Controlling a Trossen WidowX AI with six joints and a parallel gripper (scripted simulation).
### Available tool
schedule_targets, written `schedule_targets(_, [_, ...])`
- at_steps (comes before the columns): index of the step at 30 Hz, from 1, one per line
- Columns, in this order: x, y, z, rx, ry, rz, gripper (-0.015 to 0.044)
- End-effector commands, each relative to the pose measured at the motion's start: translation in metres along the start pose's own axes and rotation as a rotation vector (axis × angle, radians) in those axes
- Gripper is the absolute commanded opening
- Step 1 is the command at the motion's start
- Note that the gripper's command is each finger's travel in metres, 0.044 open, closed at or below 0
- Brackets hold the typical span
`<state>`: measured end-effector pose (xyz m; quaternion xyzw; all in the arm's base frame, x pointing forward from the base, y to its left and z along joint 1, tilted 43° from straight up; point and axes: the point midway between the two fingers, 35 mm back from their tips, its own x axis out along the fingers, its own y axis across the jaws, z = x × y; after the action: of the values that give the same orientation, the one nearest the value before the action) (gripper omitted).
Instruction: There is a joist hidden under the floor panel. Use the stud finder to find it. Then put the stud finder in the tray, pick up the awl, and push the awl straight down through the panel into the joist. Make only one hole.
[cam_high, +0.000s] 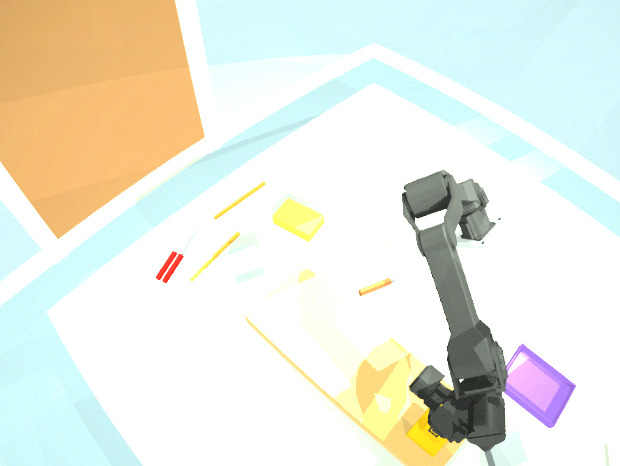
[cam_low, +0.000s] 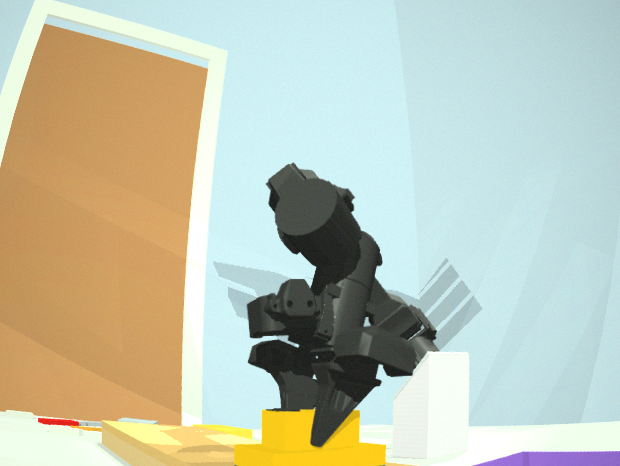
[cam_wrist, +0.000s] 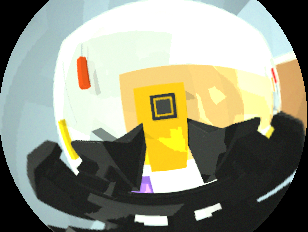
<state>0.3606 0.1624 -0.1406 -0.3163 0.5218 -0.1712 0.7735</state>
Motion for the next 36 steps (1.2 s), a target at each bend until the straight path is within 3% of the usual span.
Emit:
schedule_targets(1, [0.000,-0.007,-0.001,-0.002,0.003,0.000,0.0000])
schedule_targets(36, [0.001,-0.069,-0.001,-0.004,0.004,-0.003,0.0000])
